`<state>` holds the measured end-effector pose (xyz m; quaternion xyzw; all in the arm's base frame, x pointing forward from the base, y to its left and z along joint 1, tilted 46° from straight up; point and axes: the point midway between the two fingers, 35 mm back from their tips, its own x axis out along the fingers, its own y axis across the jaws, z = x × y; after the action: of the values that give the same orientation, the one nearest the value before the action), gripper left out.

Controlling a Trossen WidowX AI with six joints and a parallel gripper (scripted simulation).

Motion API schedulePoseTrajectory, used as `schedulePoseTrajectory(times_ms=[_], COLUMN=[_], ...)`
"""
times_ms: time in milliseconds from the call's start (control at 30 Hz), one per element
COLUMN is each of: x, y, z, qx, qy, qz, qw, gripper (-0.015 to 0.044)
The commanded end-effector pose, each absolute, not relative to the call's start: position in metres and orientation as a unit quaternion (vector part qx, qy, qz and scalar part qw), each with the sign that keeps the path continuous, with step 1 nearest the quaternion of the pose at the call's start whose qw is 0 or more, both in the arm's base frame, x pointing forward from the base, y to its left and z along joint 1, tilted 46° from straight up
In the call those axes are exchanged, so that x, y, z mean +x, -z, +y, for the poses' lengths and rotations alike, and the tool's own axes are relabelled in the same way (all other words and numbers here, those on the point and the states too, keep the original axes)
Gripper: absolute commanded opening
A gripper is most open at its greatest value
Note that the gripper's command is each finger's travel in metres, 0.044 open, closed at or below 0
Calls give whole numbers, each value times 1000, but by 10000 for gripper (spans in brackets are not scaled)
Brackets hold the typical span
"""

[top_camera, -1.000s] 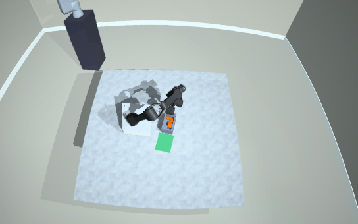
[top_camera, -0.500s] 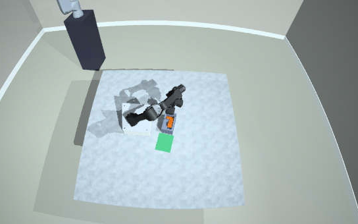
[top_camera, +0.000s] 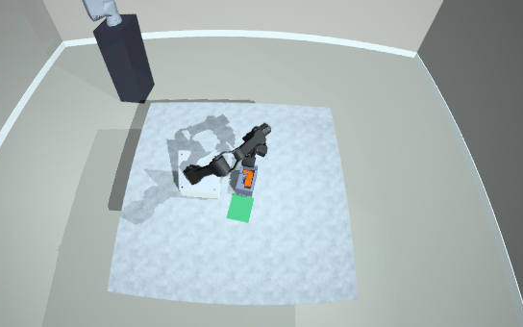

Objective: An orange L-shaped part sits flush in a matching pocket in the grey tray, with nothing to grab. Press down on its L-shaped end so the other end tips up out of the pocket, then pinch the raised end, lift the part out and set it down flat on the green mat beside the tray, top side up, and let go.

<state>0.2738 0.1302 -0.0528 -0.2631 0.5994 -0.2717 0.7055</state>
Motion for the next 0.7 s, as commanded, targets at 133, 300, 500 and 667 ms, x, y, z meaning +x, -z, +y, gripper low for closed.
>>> schedulePoseTrajectory(times_ms=[133, 300, 500, 667], x=[274, 274, 277, 280], y=[53, 53, 66, 105], z=[130, 130, 118, 74], qx=[-263, -263, -263, -264], qy=[271, 271, 273, 278], qz=[599, 599, 601, 604], qw=[706, 706, 704, 699], gripper=[180, 180, 180, 180])
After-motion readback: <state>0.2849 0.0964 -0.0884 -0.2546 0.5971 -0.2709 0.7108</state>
